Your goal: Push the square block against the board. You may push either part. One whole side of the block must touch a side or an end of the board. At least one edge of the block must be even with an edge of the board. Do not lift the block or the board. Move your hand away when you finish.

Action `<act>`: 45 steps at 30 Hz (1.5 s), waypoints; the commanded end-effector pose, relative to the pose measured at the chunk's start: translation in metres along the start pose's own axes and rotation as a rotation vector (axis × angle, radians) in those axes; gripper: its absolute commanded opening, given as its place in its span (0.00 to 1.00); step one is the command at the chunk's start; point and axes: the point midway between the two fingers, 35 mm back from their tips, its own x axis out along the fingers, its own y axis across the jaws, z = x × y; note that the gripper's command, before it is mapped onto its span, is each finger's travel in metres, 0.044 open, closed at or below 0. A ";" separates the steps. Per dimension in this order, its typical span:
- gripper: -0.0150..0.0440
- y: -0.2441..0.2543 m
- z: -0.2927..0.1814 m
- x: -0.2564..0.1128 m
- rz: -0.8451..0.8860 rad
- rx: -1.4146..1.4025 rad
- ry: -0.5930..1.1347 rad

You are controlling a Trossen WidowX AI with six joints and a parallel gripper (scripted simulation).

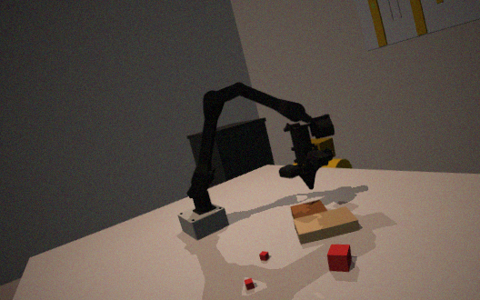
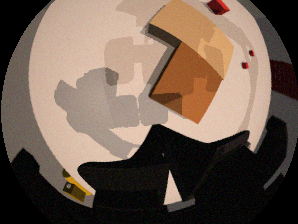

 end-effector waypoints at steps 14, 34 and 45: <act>0.25 0.001 0.045 -0.001 -0.007 -0.601 0.001; 0.25 -0.004 0.084 0.000 -0.011 -1.122 0.003; 0.25 -0.005 0.089 0.055 -0.012 -1.213 0.004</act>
